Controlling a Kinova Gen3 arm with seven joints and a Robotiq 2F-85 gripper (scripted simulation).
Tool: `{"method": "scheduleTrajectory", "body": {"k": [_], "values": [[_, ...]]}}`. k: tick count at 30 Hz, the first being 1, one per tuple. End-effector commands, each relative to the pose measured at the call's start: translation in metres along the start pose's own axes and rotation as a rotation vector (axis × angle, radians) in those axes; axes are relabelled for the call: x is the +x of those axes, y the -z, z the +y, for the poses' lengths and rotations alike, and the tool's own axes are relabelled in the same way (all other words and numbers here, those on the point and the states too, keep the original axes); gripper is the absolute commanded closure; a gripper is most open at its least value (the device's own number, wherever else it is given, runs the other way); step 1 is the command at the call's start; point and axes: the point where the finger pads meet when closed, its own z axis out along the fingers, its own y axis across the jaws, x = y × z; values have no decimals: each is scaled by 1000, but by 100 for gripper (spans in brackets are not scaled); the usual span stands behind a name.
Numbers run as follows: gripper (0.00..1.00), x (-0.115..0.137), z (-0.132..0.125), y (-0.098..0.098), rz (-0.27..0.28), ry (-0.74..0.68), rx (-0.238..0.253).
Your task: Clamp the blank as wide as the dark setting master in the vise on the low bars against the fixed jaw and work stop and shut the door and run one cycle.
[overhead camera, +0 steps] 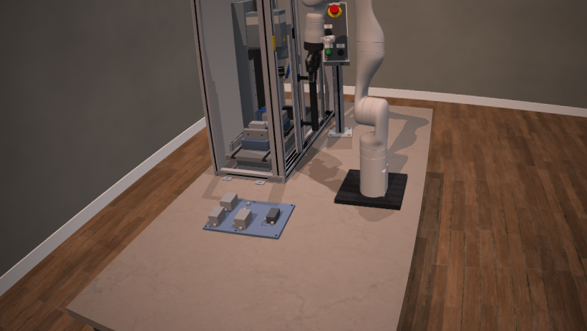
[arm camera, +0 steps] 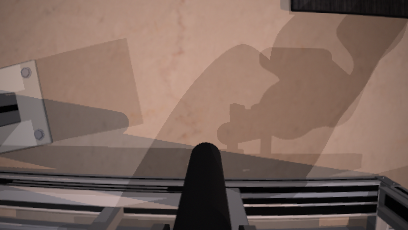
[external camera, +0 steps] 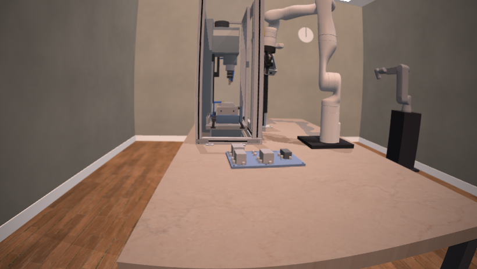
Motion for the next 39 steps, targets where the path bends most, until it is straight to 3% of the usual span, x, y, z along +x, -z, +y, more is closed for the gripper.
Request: {"method": "scheduleTrajectory", "body": {"k": [1,10,15,27,32,39], "values": [[61,0,12,1,-6,1,3],[61,0,12,1,-6,1,3],[61,0,52,1,-6,1,3],[61,0,52,1,-6,1,3],[61,0,92,1,-6,1,2],[61,0,92,1,-6,1,2]]}}
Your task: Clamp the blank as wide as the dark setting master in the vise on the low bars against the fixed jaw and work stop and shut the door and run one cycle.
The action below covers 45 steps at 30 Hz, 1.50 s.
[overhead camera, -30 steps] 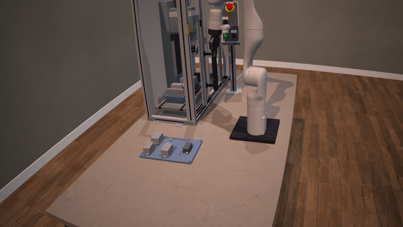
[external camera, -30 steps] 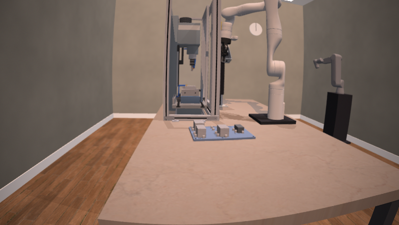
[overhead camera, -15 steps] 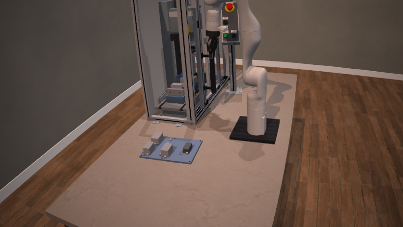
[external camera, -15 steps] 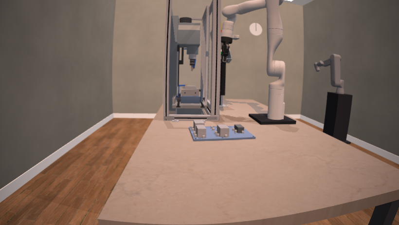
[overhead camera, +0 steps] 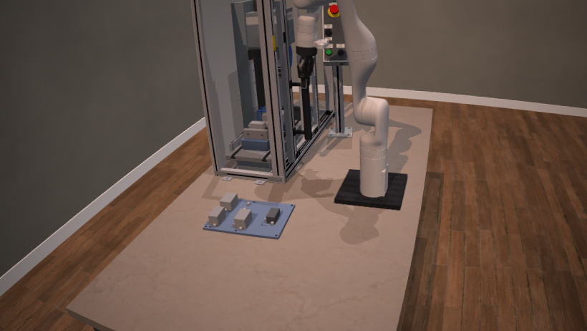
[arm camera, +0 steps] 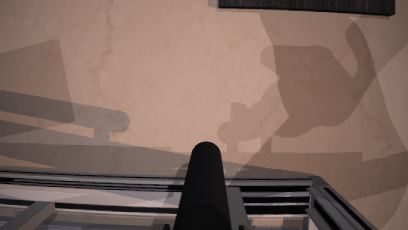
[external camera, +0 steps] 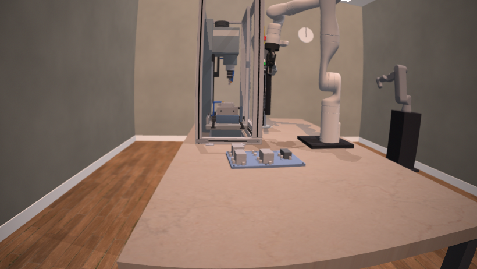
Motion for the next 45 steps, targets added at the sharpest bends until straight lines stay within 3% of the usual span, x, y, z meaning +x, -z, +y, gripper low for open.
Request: {"method": "scheduleTrajectory", "body": {"k": [1,5,10,22,27,45], "values": [[61,0,0,0,-1,0,1],[61,0,0,0,-1,0,1],[61,0,40,0,-1,0,0],[61,0,40,0,-1,0,0],[61,0,80,0,-2,0,0],[61,0,86,0,-2,0,0]]}}
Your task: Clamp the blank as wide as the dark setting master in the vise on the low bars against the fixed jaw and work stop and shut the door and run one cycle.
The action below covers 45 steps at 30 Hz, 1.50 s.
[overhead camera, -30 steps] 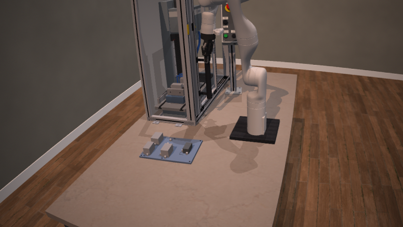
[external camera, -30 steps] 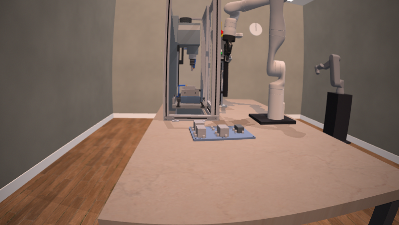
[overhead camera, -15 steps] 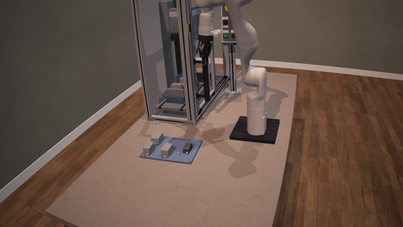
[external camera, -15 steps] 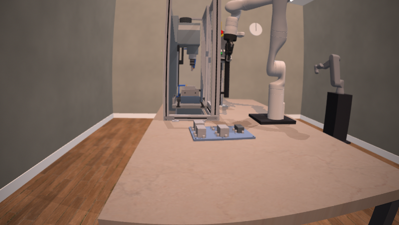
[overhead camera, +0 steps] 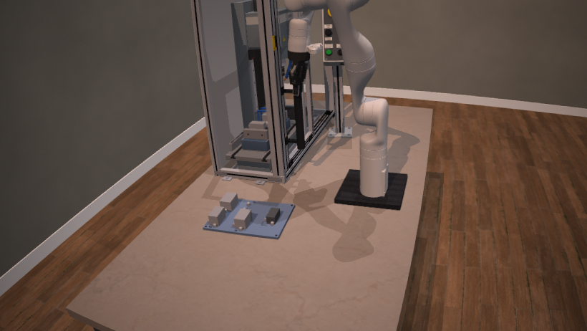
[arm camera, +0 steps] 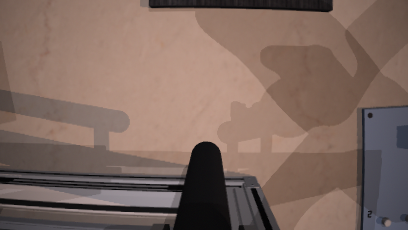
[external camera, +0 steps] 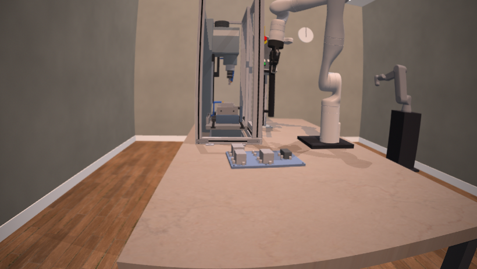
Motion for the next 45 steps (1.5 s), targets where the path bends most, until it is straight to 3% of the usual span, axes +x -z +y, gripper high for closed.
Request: {"method": "scheduleTrajectory", "body": {"k": [1,11,12,45], "values": [[61,0,1,0,-1,0,0],[61,0,1,0,-1,0,0],[20,0,1,0,-1,0,0],[20,0,1,0,-1,0,0]]}}
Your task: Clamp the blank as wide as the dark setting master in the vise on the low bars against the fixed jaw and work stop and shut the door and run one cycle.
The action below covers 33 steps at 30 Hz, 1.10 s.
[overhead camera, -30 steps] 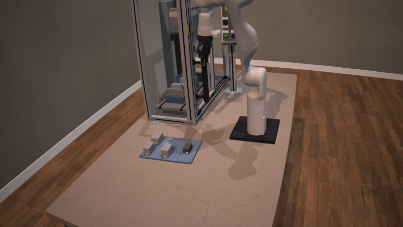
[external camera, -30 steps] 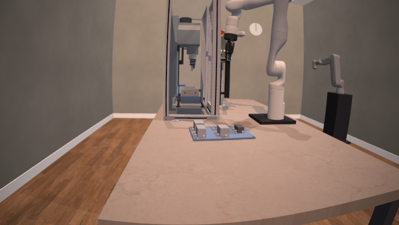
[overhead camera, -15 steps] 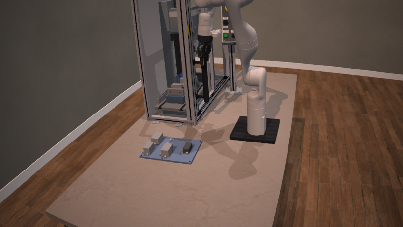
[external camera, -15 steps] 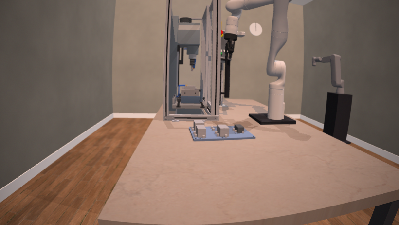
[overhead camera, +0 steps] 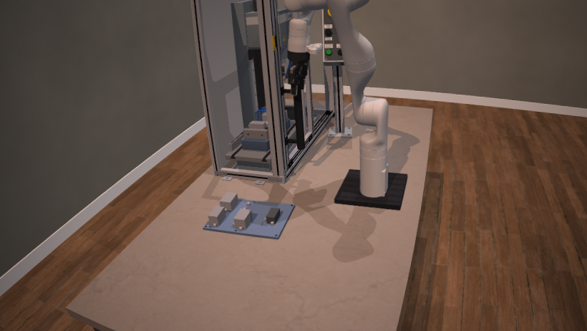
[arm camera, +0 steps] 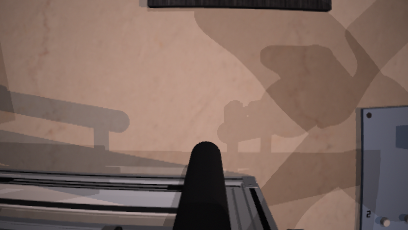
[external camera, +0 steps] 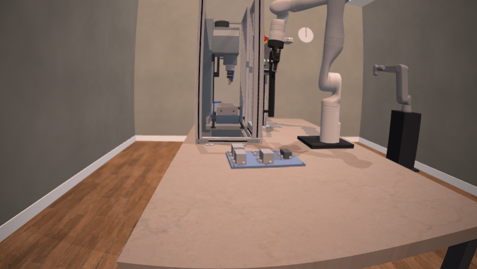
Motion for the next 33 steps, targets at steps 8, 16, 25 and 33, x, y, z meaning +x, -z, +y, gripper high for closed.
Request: {"method": "scheduleTrajectory", "body": {"k": [8,16,25,33], "values": [[20,0,0,0,-1,0,0],[20,0,0,0,-1,0,0],[20,30,0,3,-1,0,1],[20,30,0,3,-1,0,1]]}}
